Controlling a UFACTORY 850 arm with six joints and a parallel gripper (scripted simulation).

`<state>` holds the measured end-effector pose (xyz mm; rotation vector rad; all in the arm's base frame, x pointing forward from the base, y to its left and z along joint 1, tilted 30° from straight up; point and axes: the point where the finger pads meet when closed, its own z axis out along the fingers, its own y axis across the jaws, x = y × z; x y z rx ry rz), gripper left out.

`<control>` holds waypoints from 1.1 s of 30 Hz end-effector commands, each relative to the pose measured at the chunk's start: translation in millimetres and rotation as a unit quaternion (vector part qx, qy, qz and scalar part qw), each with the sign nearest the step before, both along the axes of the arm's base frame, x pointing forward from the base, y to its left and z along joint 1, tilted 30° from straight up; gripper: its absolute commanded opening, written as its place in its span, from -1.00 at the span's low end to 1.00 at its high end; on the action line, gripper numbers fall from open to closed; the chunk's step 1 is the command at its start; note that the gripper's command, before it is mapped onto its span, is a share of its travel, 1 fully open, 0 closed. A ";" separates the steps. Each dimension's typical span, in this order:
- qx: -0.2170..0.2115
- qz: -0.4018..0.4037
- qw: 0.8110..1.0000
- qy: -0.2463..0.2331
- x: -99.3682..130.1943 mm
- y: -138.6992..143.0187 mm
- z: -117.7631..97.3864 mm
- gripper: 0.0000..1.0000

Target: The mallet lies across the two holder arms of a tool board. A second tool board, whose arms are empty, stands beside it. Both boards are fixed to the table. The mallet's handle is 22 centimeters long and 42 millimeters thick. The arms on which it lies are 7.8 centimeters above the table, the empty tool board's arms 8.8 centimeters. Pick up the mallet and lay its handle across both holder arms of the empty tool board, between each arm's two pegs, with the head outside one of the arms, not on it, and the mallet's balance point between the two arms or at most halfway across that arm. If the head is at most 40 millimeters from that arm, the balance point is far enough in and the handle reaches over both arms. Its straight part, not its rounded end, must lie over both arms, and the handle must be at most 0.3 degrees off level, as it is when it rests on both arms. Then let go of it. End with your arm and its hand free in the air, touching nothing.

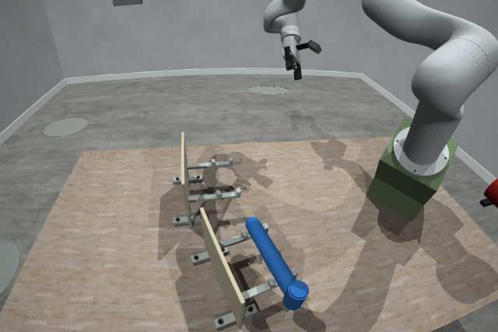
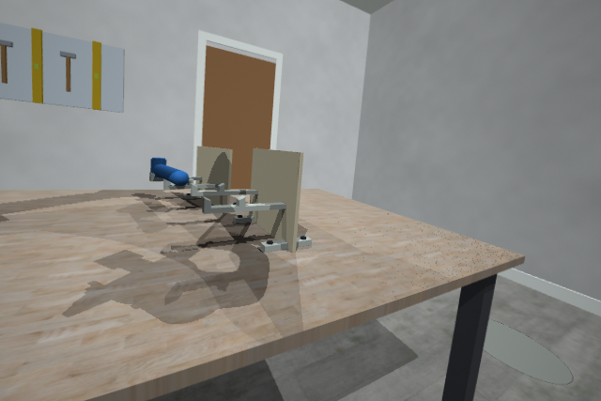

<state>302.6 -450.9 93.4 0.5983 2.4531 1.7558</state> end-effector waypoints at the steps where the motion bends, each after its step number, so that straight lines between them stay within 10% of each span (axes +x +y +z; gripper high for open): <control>1: -0.001 0.000 1.000 0.000 0.1 -0.6 0.8 1.00; 33: -0.073 -0.103 0.989 0.073 55.9 182.4 38.2 1.00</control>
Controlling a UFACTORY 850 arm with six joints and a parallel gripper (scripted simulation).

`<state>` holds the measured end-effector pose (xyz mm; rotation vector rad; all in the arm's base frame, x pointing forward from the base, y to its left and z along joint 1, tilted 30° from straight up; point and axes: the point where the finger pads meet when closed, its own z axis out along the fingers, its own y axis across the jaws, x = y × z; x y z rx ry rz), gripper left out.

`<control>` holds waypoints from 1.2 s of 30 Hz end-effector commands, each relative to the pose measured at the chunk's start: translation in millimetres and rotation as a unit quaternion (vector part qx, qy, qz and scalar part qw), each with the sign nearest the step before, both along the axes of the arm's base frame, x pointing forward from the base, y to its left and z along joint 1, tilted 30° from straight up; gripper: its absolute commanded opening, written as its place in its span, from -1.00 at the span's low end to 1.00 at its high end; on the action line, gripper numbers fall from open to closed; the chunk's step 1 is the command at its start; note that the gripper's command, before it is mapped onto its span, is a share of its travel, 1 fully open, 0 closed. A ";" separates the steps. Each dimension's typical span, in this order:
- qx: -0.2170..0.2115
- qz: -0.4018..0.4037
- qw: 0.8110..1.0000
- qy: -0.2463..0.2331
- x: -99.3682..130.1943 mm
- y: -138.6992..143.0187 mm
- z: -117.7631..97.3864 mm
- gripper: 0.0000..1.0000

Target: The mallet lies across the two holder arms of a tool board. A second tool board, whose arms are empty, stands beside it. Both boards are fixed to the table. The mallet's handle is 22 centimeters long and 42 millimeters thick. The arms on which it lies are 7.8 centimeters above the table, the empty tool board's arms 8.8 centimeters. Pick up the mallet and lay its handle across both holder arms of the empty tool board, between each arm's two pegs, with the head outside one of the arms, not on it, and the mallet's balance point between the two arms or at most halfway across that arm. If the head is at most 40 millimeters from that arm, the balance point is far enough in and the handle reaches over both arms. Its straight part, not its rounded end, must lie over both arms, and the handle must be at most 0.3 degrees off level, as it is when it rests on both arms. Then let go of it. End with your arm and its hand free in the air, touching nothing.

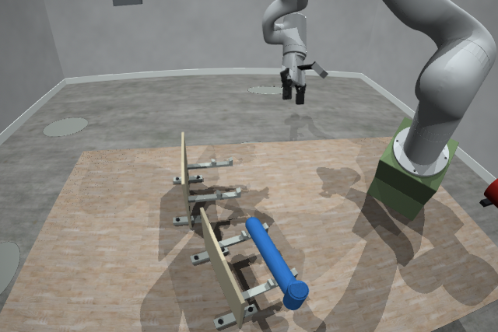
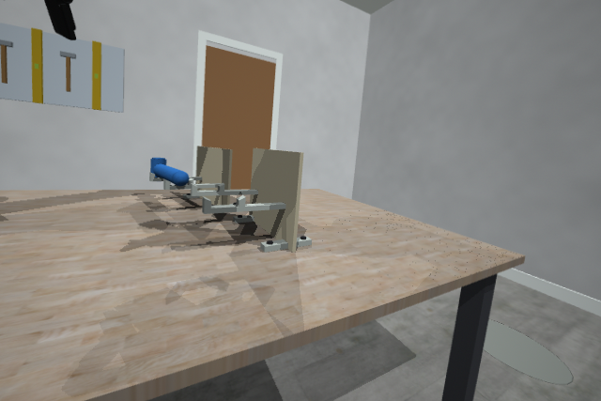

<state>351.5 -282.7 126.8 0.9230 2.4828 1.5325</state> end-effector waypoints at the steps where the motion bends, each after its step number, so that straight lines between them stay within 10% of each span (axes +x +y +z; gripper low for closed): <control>1: -0.021 -0.025 0.999 0.013 13.8 35.8 9.3 1.00; 36: -0.118 -0.160 0.974 0.111 86.4 279.5 58.0 1.00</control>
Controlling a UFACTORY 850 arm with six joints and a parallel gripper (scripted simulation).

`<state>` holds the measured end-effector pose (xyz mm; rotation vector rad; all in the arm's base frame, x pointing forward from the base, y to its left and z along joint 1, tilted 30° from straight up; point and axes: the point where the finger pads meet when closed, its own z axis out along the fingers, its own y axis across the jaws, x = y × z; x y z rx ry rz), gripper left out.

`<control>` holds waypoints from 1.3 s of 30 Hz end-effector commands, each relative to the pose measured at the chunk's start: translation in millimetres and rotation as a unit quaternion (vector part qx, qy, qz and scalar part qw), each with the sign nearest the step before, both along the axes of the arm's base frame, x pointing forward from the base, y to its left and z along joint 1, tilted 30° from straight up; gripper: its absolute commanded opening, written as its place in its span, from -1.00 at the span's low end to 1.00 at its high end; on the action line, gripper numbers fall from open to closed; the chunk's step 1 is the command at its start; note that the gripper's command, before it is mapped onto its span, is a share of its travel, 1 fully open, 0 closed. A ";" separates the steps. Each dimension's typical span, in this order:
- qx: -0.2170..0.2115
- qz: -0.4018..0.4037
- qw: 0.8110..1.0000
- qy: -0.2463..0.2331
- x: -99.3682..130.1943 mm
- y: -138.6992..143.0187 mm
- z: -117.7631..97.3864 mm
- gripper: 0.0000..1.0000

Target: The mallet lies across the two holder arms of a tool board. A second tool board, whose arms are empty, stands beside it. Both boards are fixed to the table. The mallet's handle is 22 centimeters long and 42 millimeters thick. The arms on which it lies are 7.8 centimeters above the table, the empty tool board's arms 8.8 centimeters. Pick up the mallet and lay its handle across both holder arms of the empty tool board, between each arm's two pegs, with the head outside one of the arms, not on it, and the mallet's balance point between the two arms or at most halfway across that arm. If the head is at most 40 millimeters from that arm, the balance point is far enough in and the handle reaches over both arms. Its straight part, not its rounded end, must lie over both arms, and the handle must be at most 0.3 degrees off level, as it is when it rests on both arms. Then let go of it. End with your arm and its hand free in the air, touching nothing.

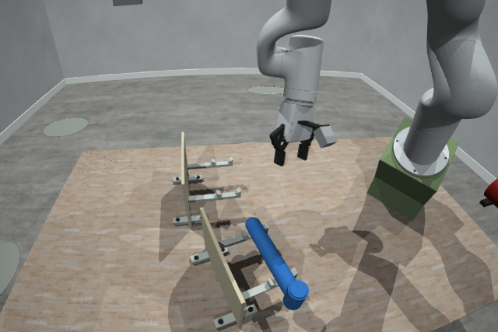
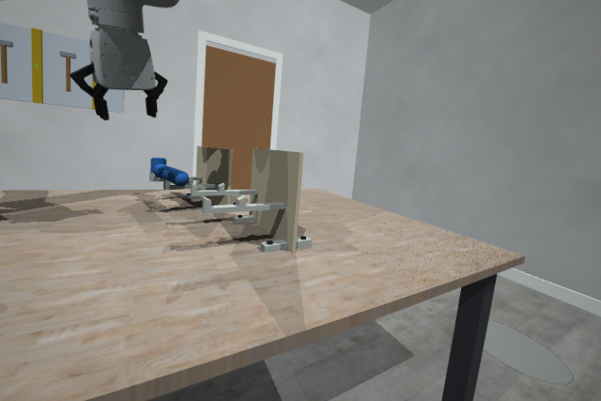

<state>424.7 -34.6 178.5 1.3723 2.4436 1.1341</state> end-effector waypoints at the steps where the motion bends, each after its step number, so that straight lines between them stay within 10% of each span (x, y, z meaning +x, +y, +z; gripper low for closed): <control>1: -0.021 -0.024 0.999 0.015 14.6 35.8 7.1 1.00; 26: -0.087 -0.117 0.986 0.085 63.1 204.2 38.7 1.00; 39: -0.094 -0.129 0.983 0.089 69.6 224.6 43.3 1.00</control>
